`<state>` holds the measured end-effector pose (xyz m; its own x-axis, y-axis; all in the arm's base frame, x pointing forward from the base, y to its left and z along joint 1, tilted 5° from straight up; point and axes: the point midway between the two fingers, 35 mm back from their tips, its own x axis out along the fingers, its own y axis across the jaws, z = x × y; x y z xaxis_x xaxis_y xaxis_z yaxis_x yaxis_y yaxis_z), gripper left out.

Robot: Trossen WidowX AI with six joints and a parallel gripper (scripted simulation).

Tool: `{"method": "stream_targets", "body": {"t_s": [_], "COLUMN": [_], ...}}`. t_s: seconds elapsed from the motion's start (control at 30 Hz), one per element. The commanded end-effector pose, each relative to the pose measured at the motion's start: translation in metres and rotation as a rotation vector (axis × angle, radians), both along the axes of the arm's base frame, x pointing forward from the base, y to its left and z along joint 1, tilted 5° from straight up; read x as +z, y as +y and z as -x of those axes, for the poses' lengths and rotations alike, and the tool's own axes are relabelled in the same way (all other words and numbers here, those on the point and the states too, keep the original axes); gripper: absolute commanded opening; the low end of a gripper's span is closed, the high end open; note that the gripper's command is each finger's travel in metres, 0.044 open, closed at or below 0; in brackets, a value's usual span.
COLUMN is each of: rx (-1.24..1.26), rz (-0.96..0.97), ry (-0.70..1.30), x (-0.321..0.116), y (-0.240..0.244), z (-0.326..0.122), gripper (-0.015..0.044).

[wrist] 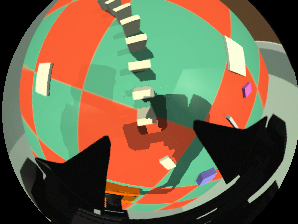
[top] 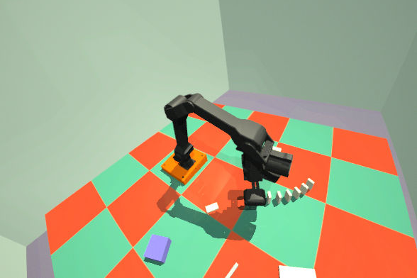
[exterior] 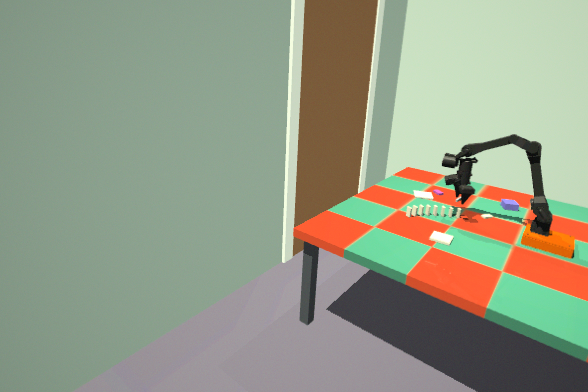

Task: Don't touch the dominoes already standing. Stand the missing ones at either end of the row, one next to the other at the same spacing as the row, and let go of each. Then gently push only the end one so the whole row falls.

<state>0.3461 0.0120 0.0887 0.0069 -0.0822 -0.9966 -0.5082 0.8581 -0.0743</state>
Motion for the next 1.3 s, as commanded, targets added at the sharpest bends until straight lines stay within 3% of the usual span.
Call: {"method": "stream_targets", "body": {"t_s": [0.0,0.3,0.73,1.0,1.27], "rx": [-0.003,0.041,0.426,0.43,0.43], "rz": [-0.002,0.0,0.014,0.014,0.015], "ry": [-0.017,-0.012,0.028,0.028,0.029], "x": [0.064,0.067,-0.001,-0.002,-0.061], "y": [0.006,-0.006,-0.087,-0.094,-0.1], "z": [0.006,0.015,0.106,0.103,0.104], "gripper": [0.044,0.044,0.044,0.044,0.044]}}
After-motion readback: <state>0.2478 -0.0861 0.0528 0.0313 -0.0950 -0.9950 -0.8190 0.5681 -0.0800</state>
